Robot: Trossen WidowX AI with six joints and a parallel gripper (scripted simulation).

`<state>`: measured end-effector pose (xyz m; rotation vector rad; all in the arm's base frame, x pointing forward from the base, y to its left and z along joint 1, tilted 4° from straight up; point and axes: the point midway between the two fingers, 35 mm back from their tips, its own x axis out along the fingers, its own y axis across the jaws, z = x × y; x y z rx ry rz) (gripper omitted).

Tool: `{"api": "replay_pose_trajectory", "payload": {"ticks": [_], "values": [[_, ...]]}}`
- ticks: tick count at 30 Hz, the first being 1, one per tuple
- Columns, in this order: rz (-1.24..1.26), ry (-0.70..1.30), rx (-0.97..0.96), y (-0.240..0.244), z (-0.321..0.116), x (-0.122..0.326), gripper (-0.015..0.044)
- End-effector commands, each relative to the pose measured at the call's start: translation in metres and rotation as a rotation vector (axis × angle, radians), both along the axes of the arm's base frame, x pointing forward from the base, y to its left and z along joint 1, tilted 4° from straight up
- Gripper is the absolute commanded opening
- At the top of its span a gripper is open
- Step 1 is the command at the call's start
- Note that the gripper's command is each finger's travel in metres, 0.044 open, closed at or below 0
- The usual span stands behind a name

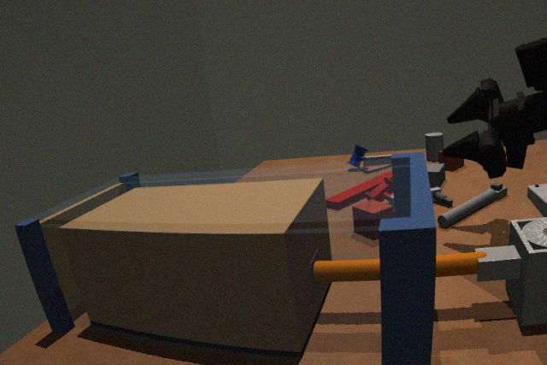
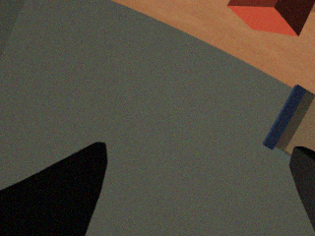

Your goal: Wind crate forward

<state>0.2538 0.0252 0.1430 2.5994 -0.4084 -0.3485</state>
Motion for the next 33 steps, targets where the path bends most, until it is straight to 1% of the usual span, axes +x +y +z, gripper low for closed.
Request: {"api": "replay_pose_trajectory", "payload": {"ticks": [1,2,9,15,20,26,29,33], "values": [[0.000,0.008,-0.006,0.000,0.000,0.001,0.0426],[0.002,0.033,-0.025,0.000,0.000,0.005,0.0440],[0.038,0.408,-0.214,-0.014,-0.006,0.054,0.0440],[0.095,0.749,-0.248,-0.043,-0.020,0.084,0.0440],[0.165,1.014,-0.182,-0.075,-0.034,0.096,0.0440],[0.275,1.274,0.005,-0.115,-0.047,0.095,0.0440],[0.319,1.344,0.097,-0.129,-0.050,0.092,0.0440],[0.326,1.354,0.112,-0.131,-0.050,0.091,0.0440]]}}
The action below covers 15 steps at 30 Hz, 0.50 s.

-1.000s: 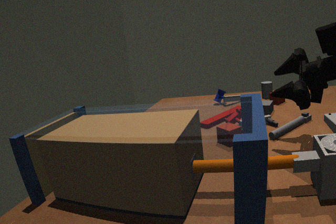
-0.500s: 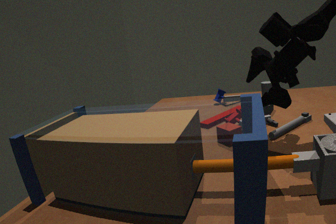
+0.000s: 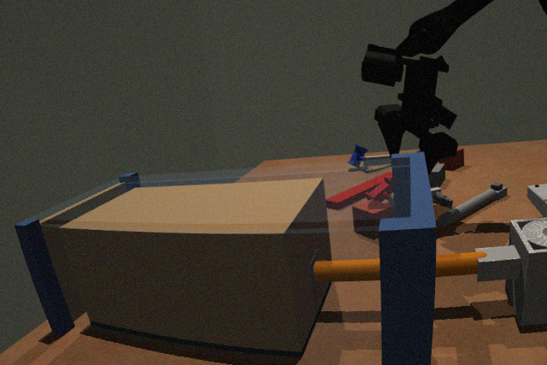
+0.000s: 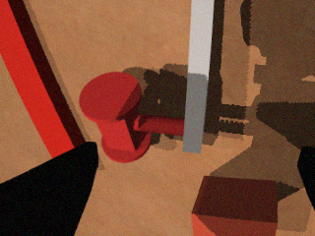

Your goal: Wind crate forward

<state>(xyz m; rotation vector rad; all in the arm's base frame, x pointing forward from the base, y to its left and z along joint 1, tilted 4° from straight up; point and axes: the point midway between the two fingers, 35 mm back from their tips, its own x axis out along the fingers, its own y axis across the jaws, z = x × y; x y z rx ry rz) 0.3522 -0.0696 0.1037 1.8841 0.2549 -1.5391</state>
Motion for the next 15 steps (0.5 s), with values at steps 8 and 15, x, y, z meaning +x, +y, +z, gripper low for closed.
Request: {"api": "replay_pose_trajectory", "payload": {"ticks": [8,15], "values": [[-0.024,0.228,0.197,-0.036,-0.011,-0.007,0.0440],[-0.020,0.230,0.196,-0.038,-0.024,-0.006,0.0440]]}}
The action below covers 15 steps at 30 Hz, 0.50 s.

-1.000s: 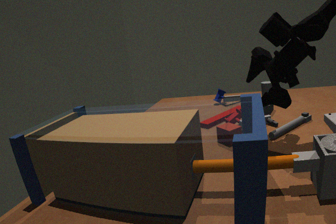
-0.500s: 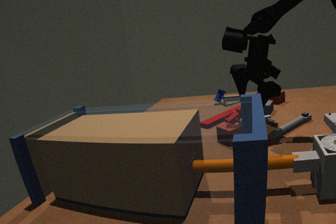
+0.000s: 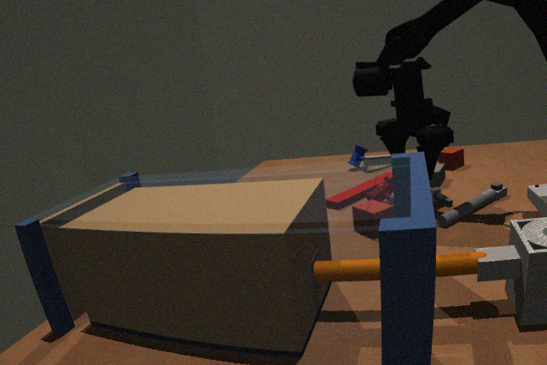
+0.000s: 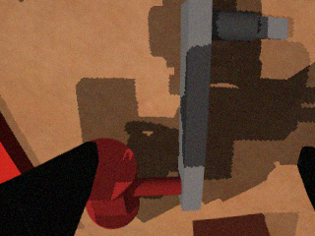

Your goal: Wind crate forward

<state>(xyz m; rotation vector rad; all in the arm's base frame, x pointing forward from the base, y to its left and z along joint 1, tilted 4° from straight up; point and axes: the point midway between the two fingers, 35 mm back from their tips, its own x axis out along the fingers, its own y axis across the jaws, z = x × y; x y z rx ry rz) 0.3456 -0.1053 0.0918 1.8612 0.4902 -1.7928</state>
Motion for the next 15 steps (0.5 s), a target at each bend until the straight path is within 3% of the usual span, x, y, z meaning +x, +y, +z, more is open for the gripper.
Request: {"api": "replay_pose_trajectory", "payload": {"ticks": [1,15], "values": [[0.004,0.011,0.011,-0.002,-0.017,0.001,0.0440],[-0.001,0.009,0.011,-0.005,-0.048,0.003,0.0440]]}}
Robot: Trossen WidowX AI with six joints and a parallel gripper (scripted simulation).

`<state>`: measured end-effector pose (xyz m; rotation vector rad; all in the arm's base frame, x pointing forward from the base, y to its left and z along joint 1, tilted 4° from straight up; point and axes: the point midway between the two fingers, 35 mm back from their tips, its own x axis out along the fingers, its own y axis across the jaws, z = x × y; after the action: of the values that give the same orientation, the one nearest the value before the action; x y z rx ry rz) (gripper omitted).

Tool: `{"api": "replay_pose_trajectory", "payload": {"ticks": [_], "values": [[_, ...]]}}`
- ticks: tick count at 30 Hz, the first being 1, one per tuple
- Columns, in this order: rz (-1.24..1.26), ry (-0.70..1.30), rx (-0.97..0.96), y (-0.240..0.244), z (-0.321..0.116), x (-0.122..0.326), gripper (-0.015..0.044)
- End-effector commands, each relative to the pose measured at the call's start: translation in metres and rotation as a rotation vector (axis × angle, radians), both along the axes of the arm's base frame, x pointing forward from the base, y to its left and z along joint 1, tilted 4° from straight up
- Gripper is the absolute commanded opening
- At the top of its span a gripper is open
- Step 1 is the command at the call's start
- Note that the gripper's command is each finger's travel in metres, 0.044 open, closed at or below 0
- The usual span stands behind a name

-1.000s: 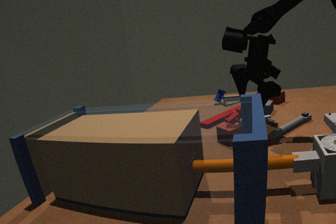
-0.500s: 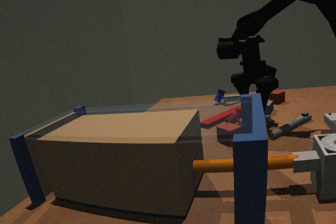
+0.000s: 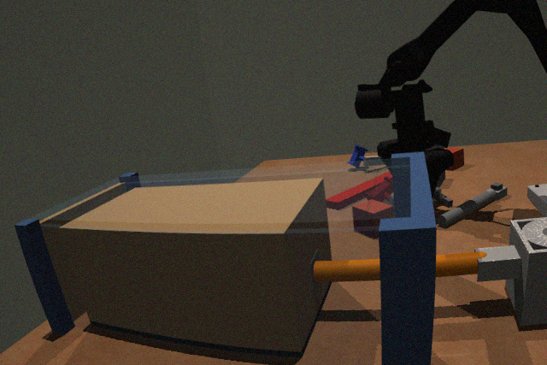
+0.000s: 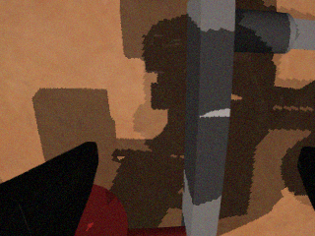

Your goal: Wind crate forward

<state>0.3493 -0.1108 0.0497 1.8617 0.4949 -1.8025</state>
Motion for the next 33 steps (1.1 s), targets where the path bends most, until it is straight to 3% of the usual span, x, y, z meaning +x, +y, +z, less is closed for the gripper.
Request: {"api": "replay_pose_trajectory", "payload": {"ticks": [1,11,33], "values": [[0.003,0.002,0.006,0.0002,-0.0069,-0.0002,0.0440],[0.003,0.002,0.006,-0.0005,-0.0168,0.0002,0.0440],[0.000,-0.001,0.000,-0.0011,-0.0127,0.0008,0.0293]]}}
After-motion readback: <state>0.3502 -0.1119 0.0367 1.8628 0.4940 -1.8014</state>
